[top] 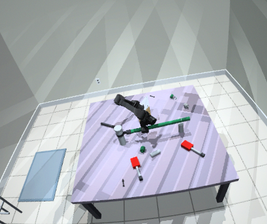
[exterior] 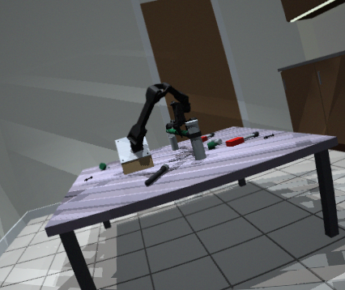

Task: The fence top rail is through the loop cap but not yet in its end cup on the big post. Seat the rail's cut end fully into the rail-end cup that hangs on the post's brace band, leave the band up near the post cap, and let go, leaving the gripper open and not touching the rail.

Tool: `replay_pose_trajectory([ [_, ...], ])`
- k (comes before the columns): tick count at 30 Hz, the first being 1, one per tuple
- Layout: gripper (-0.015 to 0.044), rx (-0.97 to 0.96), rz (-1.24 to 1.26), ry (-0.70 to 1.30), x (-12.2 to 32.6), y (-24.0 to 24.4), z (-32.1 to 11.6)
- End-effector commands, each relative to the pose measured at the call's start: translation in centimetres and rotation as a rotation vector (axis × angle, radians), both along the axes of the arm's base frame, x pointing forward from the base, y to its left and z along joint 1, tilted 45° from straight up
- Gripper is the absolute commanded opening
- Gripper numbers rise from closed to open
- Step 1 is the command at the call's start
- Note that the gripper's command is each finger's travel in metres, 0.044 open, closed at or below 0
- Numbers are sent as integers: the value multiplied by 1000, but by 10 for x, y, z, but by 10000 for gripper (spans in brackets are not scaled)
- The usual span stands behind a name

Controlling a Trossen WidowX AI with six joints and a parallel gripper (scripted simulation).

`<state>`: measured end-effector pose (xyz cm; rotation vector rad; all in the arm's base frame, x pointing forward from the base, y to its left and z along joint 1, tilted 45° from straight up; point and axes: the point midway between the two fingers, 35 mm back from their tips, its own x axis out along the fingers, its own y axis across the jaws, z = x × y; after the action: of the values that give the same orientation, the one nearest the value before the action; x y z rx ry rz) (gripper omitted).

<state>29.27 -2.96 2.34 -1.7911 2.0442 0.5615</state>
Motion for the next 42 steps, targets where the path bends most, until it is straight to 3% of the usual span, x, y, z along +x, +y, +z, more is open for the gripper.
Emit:
replay_pose_trajectory([
  [1,0,-4,9,-11,2,-1,7],
  [31,0,-1,0,1,0,-10,11],
  [42,289,0,0,1,0,-8,11],
])
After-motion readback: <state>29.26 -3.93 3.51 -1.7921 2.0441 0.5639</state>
